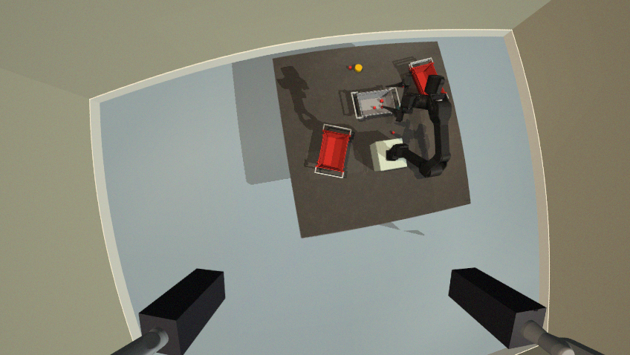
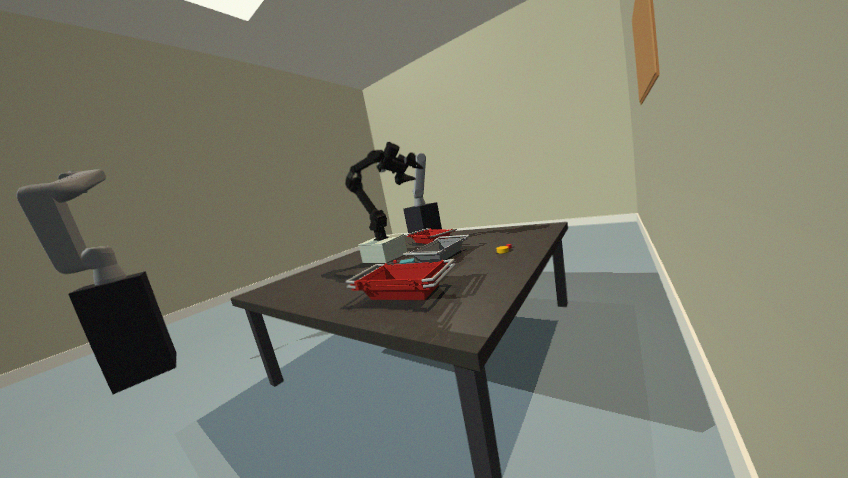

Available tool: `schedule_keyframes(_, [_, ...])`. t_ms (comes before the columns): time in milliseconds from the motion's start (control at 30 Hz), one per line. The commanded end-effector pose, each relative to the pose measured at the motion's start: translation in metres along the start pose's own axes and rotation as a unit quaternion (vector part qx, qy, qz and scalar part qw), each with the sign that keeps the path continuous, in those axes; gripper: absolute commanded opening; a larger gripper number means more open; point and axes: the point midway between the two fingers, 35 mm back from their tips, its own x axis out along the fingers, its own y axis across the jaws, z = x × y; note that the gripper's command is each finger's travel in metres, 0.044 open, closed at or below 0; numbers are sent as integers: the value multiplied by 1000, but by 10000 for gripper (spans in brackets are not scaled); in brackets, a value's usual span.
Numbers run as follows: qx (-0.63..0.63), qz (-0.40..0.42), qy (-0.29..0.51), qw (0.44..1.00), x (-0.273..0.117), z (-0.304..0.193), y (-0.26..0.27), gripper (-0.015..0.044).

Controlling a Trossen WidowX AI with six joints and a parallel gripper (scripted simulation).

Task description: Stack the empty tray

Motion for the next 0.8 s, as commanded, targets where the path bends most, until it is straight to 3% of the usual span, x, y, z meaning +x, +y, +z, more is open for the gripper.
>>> schedule_keyframes(0, [0,0,0,1000,0,0,0,374])
schedule_keyframes(233, [8,2,3,1000,1,-2,-1,190])
schedule_keyframes(367, [156,32,71,985,33,-37,-13,85])
schedule_keyframes(600, [411,49,243,877,105,-112,-14,85])
schedule_keyframes(767, [508,27,350,787,147,-153,2,85])
